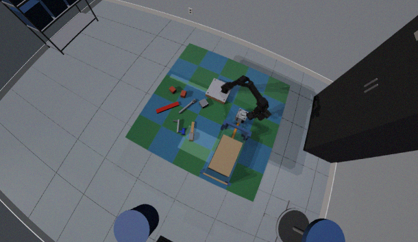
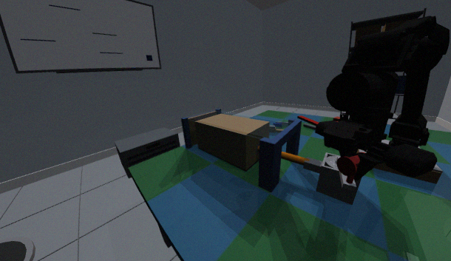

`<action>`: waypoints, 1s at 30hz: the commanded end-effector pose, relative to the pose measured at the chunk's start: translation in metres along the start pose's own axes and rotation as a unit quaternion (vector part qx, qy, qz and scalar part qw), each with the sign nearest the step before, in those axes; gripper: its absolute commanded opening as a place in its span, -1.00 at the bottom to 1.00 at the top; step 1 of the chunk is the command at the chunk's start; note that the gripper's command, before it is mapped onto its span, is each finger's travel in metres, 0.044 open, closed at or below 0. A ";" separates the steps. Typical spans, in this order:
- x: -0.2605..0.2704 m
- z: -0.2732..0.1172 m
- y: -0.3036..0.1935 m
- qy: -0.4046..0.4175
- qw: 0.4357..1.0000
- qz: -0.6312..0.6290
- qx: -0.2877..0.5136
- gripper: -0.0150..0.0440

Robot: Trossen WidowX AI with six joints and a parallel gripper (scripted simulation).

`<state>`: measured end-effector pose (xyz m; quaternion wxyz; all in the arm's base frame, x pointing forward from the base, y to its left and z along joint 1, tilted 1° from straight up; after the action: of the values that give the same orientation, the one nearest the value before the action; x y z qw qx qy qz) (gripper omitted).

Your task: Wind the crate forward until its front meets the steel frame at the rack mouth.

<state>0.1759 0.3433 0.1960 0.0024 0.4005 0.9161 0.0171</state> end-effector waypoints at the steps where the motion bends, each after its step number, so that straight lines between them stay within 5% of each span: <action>1: 0.006 0.002 -0.010 0.003 1.000 -0.002 0.013 -0.49; 30: 0.016 0.002 -0.047 0.004 1.000 -0.002 0.015 -0.49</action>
<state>0.1399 0.3293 0.1958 -0.0008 0.4005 0.9161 0.0206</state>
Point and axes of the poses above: the point midway between the two fingers, 35 mm back from their tips, its own z axis out along the fingers, its own x axis across the jaws, y = z × x, the point moved 9 cm from there along -z, back along the fingers, and after that the axes turned 9 degrees about z, right-handed, at the moved point
